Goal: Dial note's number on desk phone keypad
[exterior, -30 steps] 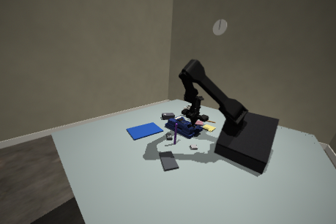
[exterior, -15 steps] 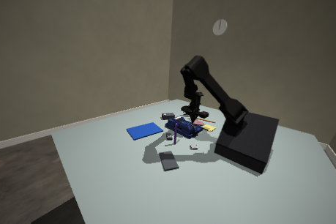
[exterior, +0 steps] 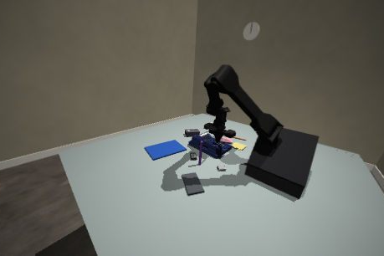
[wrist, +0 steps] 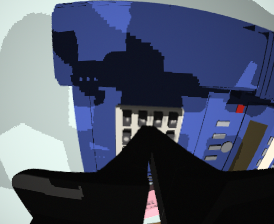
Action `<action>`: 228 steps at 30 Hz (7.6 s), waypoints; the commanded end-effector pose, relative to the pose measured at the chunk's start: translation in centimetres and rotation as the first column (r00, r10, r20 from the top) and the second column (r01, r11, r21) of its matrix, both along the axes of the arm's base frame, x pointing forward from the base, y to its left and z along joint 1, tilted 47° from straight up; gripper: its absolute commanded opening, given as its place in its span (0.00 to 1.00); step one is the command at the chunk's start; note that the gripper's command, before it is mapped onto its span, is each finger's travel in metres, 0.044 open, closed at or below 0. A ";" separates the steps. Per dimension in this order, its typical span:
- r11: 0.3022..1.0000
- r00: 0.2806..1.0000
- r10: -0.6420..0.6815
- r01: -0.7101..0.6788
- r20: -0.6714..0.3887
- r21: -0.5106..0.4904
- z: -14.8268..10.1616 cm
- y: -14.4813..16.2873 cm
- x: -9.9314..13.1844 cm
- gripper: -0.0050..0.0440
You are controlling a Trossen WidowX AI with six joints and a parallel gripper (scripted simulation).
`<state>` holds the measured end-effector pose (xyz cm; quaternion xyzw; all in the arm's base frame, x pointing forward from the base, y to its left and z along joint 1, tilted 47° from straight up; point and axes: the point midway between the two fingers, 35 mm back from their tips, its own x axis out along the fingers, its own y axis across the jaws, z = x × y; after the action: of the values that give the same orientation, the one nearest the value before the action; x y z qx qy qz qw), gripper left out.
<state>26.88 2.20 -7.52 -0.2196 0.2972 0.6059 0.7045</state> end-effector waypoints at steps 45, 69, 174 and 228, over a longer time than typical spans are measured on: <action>1.000 1.000 0.002 -0.002 -0.007 0.005 -1.3 1.5 0.0 0.00; 1.000 1.000 0.002 -0.002 -0.007 0.005 -1.3 1.6 0.0 0.00; 1.000 1.000 0.002 -0.002 -0.007 0.005 0.5 -0.4 -0.2 0.00; 1.000 1.000 0.002 -0.002 -0.007 0.005 -1.3 1.2 1.2 0.00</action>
<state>28.20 3.28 -8.72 -0.2188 0.2967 0.6065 0.7044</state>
